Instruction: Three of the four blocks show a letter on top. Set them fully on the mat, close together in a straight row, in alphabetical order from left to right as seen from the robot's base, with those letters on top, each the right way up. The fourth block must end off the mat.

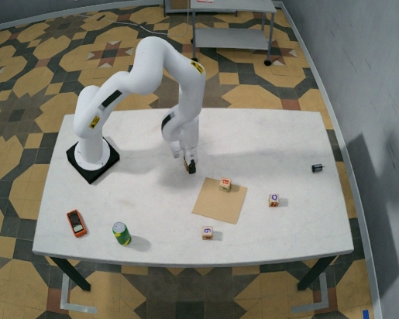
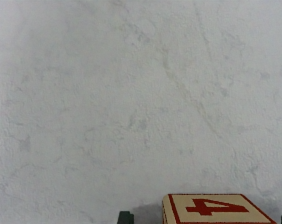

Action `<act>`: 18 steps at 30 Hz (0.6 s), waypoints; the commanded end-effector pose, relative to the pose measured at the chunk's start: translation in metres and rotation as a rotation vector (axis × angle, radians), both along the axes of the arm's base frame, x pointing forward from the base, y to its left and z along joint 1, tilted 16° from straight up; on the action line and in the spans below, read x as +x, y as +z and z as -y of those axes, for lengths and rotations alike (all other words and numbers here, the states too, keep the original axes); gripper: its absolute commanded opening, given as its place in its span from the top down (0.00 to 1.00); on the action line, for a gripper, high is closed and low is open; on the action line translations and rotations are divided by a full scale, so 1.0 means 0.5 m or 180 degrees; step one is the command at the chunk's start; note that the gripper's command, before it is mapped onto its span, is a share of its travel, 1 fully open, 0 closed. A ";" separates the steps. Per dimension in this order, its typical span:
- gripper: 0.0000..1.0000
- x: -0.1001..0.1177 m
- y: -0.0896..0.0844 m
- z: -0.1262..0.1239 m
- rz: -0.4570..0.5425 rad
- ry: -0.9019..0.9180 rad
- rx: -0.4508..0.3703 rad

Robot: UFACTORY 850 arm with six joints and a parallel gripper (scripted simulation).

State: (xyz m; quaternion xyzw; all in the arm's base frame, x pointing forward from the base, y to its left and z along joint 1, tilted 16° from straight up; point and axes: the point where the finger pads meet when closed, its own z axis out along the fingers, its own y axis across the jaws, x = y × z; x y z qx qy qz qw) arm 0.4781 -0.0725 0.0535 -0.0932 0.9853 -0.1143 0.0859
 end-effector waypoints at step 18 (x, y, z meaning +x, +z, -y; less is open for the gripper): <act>0.35 0.001 0.001 0.000 0.0004 0.0001 0.0000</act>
